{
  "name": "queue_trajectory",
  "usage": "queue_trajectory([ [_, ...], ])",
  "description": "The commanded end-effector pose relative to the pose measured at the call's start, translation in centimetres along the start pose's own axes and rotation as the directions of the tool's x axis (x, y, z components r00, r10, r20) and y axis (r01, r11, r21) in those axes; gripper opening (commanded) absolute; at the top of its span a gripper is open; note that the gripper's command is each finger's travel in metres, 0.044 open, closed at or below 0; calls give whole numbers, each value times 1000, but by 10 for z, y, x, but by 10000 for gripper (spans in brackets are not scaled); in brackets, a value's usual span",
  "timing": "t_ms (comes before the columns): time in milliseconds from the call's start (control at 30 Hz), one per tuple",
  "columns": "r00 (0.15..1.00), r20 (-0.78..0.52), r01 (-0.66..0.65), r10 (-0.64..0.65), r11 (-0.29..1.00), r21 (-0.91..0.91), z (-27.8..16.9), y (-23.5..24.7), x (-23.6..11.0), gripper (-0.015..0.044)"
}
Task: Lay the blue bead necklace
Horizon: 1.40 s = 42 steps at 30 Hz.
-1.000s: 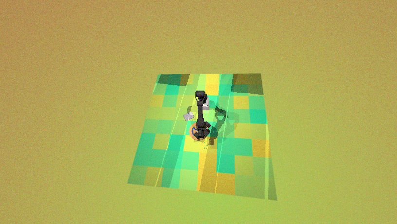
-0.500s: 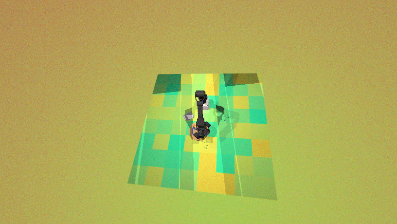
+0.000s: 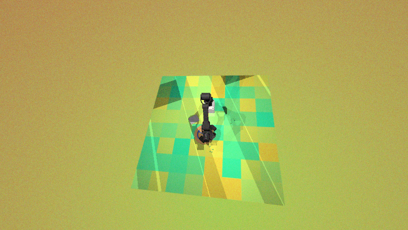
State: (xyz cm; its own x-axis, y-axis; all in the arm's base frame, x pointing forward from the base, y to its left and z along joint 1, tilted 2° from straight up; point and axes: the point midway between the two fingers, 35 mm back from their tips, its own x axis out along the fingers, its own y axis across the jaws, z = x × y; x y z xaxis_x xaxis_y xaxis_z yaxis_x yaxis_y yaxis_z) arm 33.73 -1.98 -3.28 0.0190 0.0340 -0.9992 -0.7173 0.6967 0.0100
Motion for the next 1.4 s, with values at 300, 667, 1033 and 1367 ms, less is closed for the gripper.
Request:
queue_trajectory([
  [300,1000,1,0,0,1000,4,3,3,-6,0],
  [667,1000,2,-1,1,1000,4,9,11,-5,0],
  [1033,1000,2,1,-1,1000,0,9,11,-2,105],
  [1367,1000,2,1,-1,1000,1,9,11,-3,367],
])
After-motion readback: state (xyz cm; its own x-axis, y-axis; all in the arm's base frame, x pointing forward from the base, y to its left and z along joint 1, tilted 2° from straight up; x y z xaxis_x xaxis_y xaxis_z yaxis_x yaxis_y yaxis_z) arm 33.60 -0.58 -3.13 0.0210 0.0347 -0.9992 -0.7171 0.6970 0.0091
